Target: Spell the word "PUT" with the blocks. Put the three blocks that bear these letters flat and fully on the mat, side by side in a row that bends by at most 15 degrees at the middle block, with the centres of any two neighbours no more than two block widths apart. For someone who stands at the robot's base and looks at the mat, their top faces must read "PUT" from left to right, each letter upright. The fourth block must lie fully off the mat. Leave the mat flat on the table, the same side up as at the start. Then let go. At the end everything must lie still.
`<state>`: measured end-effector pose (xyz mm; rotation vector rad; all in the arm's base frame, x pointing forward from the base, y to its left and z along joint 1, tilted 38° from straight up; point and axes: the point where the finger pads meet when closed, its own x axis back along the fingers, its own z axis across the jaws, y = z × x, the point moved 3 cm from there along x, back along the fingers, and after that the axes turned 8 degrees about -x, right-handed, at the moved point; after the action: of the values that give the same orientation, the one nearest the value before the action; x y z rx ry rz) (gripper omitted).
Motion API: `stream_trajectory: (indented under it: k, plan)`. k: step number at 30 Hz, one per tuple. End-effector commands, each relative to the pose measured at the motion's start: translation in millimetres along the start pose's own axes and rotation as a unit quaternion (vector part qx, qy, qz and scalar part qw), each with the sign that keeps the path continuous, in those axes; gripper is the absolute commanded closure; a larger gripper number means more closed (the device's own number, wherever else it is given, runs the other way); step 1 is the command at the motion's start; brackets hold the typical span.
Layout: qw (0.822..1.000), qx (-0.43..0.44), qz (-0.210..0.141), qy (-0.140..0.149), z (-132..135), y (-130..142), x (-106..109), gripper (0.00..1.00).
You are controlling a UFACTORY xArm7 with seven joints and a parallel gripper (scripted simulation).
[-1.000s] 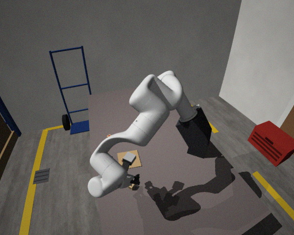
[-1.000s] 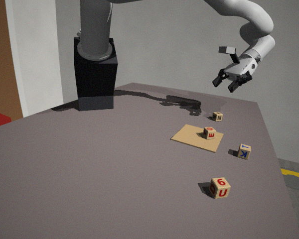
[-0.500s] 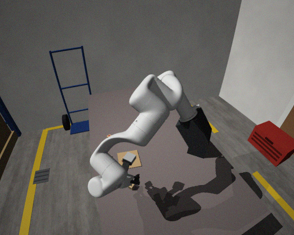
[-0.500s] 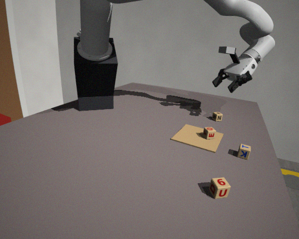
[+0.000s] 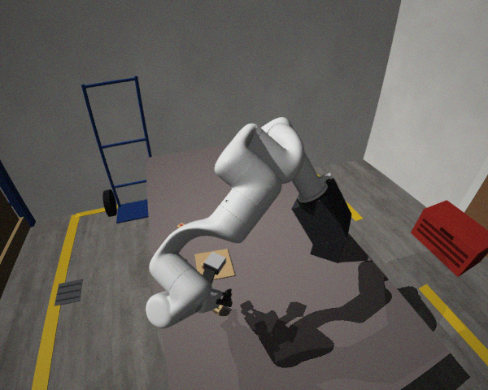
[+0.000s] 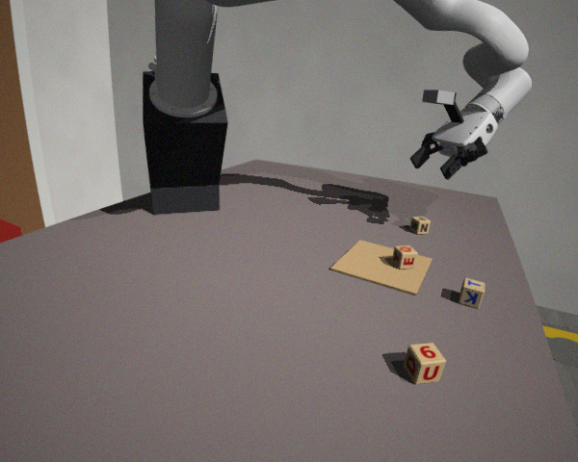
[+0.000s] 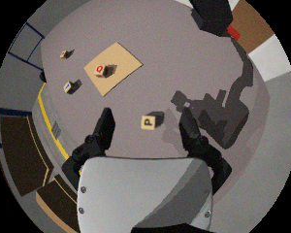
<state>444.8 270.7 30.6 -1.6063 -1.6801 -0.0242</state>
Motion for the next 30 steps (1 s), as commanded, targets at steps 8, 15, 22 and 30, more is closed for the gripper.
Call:
stream_trajectory:
  k: [8, 15, 22, 30]
  plan:
    - [1.000, -0.004, -0.005, -0.001, -58, -18, -30, 0.00]
    - [1.000, -0.003, -0.004, -0.001, -107, -47, -64, 0.00]
    - [1.000, 0.001, -0.001, 0.000, -141, -78, -96, 0.00]
    - [1.000, 0.001, -0.001, 0.000, -141, -79, -96, 0.00]
